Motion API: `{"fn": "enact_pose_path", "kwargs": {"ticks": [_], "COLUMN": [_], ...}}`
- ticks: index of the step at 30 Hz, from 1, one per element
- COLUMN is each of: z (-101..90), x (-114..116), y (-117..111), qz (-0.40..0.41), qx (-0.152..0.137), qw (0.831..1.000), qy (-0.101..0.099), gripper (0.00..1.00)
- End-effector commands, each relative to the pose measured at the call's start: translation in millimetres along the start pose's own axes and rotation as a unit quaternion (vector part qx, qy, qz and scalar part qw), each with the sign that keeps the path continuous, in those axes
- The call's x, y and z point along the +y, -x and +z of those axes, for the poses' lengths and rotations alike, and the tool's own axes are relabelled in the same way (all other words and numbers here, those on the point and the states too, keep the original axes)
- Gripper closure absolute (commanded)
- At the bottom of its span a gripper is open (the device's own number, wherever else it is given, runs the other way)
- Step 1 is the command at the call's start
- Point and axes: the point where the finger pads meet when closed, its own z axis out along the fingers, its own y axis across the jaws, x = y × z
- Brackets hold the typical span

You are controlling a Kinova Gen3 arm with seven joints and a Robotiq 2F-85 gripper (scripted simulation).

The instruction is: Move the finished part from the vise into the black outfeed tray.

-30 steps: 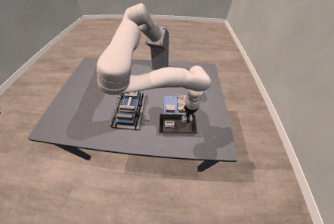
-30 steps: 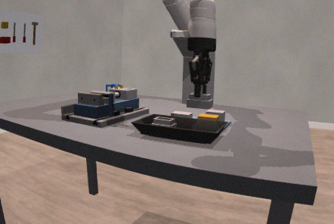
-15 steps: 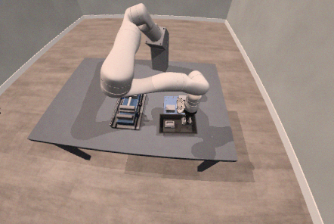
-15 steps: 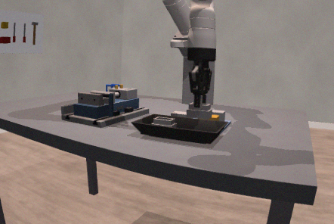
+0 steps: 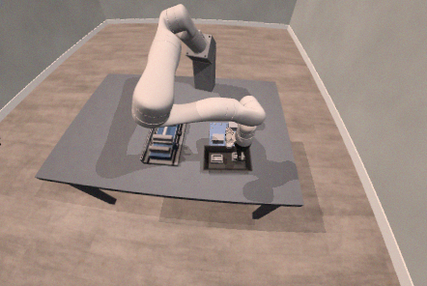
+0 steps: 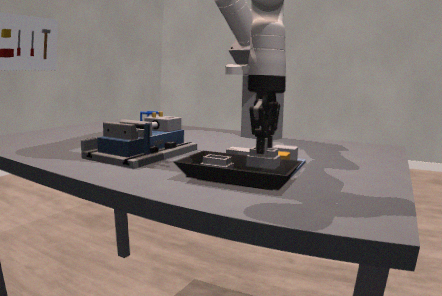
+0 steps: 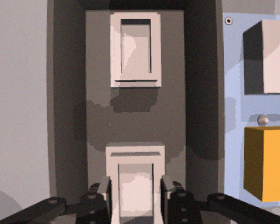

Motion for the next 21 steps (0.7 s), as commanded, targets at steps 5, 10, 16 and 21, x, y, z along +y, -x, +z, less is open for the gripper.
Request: {"fn": "enact_pose_path", "kwargs": {"ticks": [5, 10, 16, 21], "z": [7.6, 11.0, 12.5, 13.2], "x": [1.1, 1.0, 1.0, 1.0], "y": [0.6, 0.6, 0.6, 0.6], "qz": [0.000, 0.000, 0.000, 0.000], "qx": [0.000, 0.000, 0.000, 0.000], "qw": [1.000, 1.000, 1.000, 1.000], "qy": [0.001, 0.001, 0.001, 0.001], "gripper": [1.00, 1.00, 1.00, 1.00]}}
